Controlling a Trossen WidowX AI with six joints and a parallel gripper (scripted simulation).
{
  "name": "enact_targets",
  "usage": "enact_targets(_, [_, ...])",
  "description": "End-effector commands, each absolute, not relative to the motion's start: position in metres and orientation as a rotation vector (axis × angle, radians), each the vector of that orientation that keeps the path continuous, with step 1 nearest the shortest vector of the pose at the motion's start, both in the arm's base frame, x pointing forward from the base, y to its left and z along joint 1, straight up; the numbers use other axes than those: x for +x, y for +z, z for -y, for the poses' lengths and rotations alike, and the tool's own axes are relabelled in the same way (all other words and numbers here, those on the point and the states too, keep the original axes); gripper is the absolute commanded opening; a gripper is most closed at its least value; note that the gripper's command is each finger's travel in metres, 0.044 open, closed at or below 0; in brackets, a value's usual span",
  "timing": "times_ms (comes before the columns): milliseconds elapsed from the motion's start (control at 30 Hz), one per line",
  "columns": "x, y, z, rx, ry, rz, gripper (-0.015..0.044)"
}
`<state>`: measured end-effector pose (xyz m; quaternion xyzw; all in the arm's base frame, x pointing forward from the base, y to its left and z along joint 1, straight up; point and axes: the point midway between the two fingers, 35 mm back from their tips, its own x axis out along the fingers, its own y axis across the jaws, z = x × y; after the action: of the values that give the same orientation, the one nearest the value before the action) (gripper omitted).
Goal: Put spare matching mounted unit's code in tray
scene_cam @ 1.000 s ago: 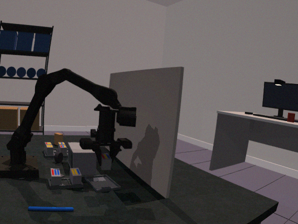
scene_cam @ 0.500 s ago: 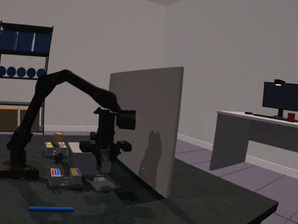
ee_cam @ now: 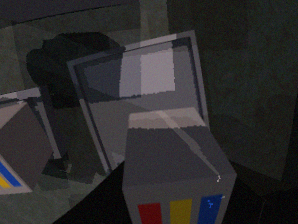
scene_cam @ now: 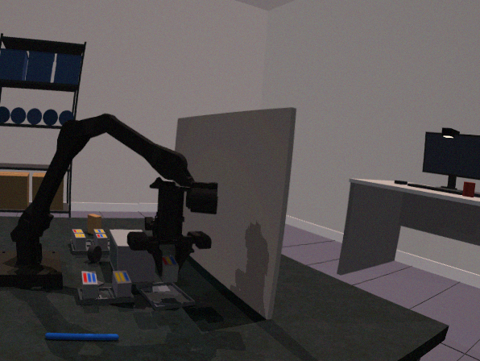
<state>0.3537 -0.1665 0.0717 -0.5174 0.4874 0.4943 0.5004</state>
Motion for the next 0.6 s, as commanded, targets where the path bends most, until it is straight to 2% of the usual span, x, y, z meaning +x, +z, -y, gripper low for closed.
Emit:
enact_targets(0, [0.352, 0.067, 0.166, -1.25, 1.201, -1.181, 0.0])
enact_targets(567, [0.35, 0.055, 0.165, -1.25, 1.201, -1.181, 0.0])
